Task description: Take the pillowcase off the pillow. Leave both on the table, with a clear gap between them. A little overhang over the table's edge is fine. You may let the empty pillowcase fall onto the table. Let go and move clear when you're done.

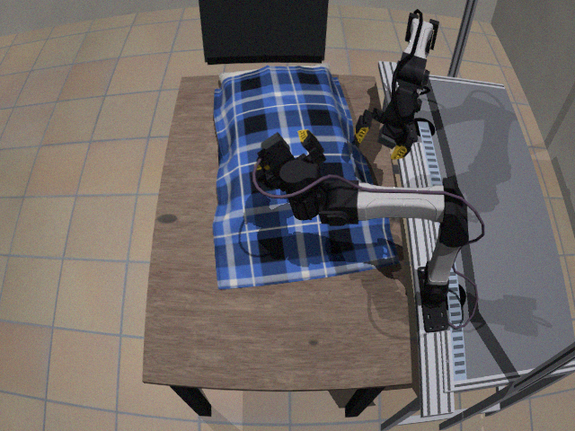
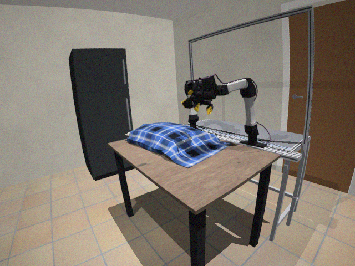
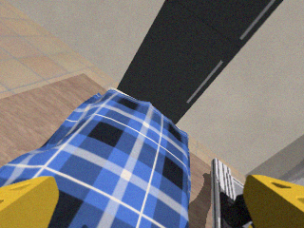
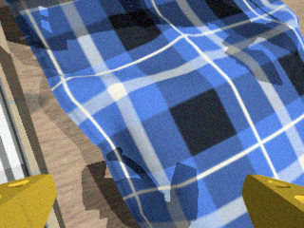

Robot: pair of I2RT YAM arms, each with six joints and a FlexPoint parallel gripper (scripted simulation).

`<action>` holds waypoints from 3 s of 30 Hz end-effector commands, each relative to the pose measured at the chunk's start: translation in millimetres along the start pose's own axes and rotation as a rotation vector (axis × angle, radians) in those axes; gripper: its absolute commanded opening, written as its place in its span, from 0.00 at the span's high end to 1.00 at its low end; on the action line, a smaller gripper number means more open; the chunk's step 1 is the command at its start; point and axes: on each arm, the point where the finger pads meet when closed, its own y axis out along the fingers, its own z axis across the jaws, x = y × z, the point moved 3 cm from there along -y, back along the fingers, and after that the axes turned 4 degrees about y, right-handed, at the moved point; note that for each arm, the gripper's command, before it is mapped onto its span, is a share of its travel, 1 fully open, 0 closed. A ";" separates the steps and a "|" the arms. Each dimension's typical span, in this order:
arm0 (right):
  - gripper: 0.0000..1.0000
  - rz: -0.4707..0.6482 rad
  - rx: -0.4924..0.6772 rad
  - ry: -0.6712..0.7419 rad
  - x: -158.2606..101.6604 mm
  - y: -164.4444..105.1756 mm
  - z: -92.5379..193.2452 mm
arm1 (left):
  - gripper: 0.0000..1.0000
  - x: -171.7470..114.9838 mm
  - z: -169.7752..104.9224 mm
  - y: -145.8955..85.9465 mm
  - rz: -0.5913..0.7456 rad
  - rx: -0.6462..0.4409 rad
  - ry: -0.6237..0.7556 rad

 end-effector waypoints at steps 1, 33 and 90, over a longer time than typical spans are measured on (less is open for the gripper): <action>0.00 0.013 0.003 -0.008 7.2 -10.7 0.5 | 0.00 5.9 -4.9 -2.2 -0.010 -0.003 0.022; 0.00 -0.169 -0.086 0.268 -3.0 -47.7 -73.1 | 0.00 10.1 3.9 -40.2 -0.097 0.277 0.097; 0.00 -0.818 -0.936 0.948 -170.9 -161.1 -327.9 | 0.00 13.8 -4.2 -219.5 -0.367 1.374 0.425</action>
